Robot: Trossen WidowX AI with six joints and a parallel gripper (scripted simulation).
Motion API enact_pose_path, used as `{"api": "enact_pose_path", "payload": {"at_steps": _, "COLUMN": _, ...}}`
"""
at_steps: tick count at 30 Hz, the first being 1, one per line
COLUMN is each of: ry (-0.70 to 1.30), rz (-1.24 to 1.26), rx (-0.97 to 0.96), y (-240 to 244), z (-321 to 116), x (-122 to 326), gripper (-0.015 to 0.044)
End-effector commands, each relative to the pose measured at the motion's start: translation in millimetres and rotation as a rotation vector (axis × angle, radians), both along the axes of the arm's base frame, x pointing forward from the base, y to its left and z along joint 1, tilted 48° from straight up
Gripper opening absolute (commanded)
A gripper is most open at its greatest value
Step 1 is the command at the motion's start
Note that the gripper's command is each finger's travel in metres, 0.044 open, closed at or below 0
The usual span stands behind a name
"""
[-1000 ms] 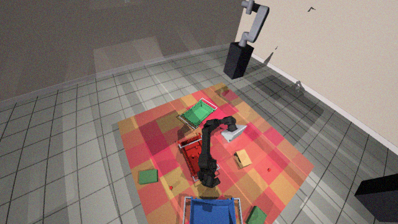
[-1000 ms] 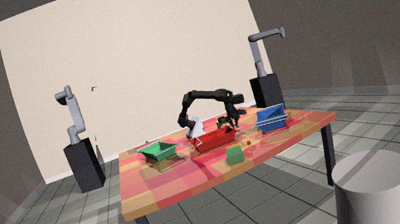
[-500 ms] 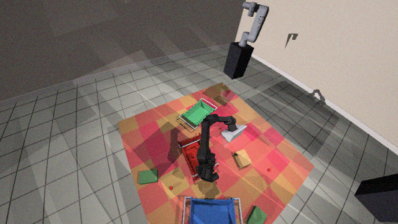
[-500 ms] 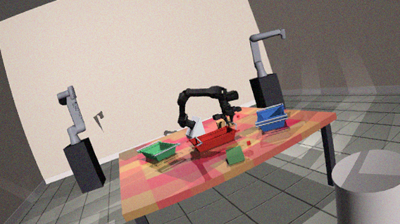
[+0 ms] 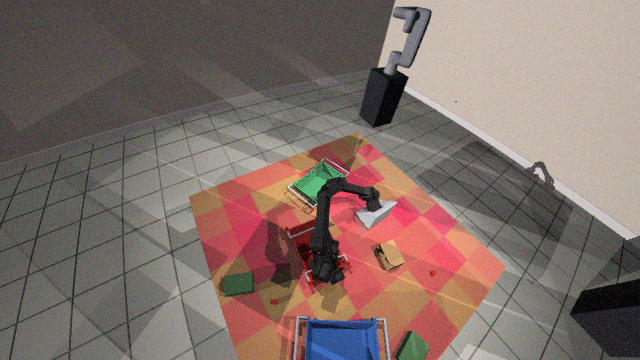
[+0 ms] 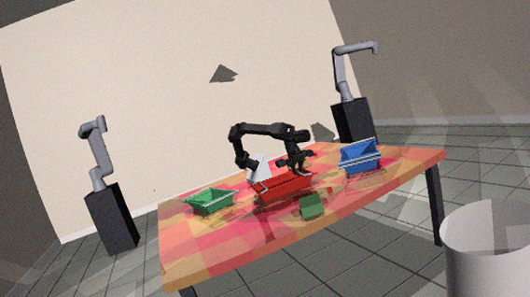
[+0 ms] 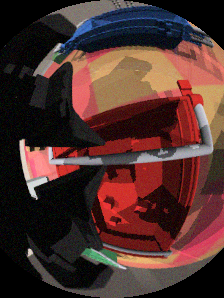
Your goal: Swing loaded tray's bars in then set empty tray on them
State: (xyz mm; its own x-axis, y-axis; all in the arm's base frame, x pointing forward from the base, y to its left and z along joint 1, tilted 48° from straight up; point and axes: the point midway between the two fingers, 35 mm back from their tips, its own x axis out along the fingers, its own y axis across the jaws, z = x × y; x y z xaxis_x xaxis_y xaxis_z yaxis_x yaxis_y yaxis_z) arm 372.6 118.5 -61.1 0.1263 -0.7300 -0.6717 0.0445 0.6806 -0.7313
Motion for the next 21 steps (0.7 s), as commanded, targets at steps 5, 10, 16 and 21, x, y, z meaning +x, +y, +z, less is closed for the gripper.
{"api": "enact_pose_path", "payload": {"at_steps": 5, "ry": -0.011, "rz": 0.017, "rx": 0.017, "y": 32, "z": 23, "x": -7, "gripper": 0.0087}}
{"api": "enact_pose_path", "payload": {"at_steps": 10, "ry": -0.011, "rz": 0.017, "rx": 0.017, "y": 36, "z": 25, "x": -8, "gripper": 0.0087}}
{"api": "enact_pose_path", "payload": {"at_steps": 16, "ry": -0.002, "rz": 0.020, "rx": 0.007, "y": 28, "z": 19, "x": -8, "gripper": 0.0087}}
{"api": "enact_pose_path", "payload": {"at_steps": 21, "ry": -0.002, "rz": 0.020, "rx": 0.007, "y": 28, "z": 19, "x": -8, "gripper": 0.0087}}
